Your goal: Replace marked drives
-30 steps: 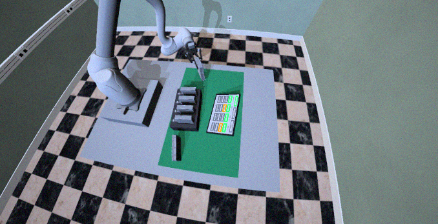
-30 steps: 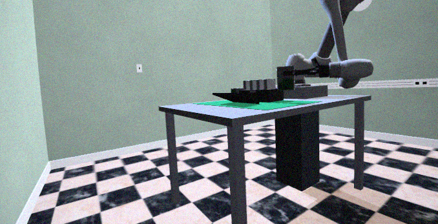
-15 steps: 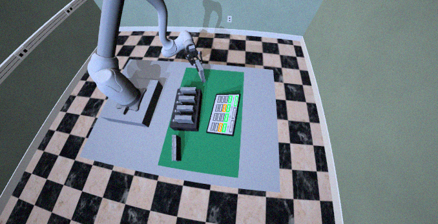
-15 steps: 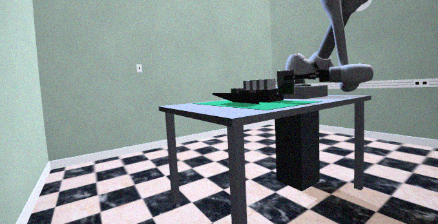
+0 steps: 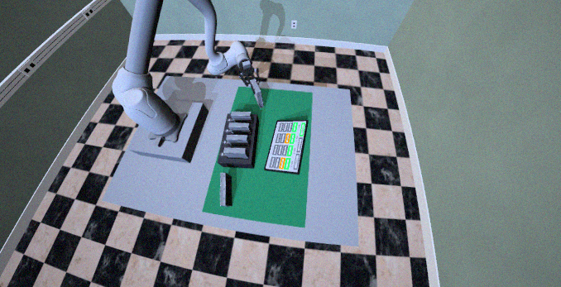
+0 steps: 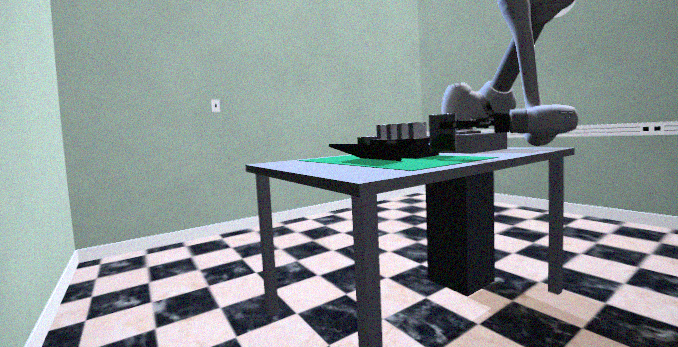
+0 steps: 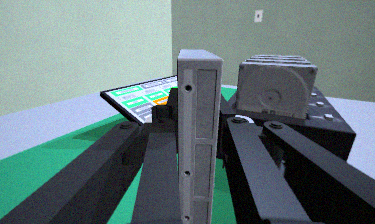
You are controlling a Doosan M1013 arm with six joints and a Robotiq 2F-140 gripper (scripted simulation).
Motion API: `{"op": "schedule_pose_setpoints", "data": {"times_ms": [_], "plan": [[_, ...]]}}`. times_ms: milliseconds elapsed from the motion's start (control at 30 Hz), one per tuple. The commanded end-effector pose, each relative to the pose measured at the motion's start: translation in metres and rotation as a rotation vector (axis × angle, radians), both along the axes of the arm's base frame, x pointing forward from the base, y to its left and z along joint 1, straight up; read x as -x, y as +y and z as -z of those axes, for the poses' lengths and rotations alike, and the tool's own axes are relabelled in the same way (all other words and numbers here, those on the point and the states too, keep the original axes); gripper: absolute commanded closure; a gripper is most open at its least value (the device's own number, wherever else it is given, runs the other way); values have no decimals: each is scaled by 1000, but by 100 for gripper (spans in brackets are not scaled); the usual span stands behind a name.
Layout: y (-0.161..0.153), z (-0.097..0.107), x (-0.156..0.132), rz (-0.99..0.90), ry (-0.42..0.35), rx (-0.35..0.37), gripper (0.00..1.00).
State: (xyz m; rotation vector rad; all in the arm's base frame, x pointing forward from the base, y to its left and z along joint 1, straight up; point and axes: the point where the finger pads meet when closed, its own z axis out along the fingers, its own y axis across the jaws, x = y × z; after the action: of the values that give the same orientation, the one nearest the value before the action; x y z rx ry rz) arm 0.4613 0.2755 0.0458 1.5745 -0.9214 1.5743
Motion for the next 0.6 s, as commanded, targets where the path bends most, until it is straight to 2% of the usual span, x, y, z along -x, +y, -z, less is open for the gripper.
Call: {"op": "schedule_pose_setpoints", "data": {"times_ms": [0, 567], "plan": [[0, 2, 0, 0, -1, -1, 90], [0, 19, 0, 0, -1, -1, 90]]}}
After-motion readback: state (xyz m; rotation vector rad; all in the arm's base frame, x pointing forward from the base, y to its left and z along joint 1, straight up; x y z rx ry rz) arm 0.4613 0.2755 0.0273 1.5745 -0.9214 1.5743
